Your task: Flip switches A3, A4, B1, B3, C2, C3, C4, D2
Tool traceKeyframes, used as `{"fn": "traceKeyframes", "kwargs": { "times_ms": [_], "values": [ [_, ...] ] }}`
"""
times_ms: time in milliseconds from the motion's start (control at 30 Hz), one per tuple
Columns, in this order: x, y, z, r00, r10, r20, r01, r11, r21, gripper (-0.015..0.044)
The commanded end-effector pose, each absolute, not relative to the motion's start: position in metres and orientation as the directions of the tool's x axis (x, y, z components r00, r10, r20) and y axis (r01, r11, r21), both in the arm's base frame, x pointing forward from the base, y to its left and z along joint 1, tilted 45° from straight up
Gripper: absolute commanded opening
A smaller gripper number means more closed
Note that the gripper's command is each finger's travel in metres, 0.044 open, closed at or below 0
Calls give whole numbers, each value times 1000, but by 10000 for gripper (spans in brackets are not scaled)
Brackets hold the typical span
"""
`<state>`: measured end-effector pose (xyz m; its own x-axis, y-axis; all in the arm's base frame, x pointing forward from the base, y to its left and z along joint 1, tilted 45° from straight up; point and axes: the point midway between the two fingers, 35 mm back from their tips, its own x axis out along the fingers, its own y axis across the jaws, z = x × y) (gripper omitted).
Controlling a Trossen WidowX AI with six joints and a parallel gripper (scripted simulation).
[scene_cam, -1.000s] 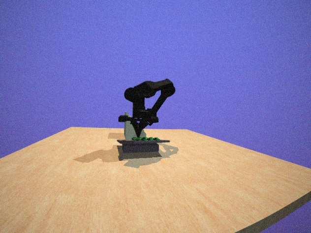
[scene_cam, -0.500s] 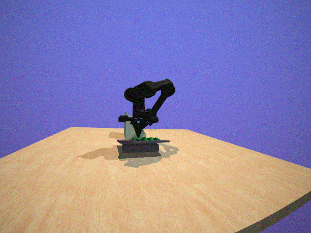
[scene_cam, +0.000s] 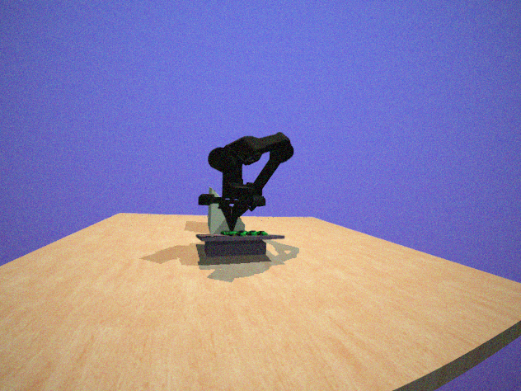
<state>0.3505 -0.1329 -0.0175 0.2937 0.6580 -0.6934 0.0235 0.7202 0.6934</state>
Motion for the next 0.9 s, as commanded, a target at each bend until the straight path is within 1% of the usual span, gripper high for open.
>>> {"fn": "traceKeyframes", "kwargs": {
  "times_ms": [0, 867],
  "values": [
    [350, -131, -18, 295, 661, -690, 28, 716, 698, 0],
    [351, -129, -21, 295, 661, -690, 28, 716, 698, 0]
  ]
}}
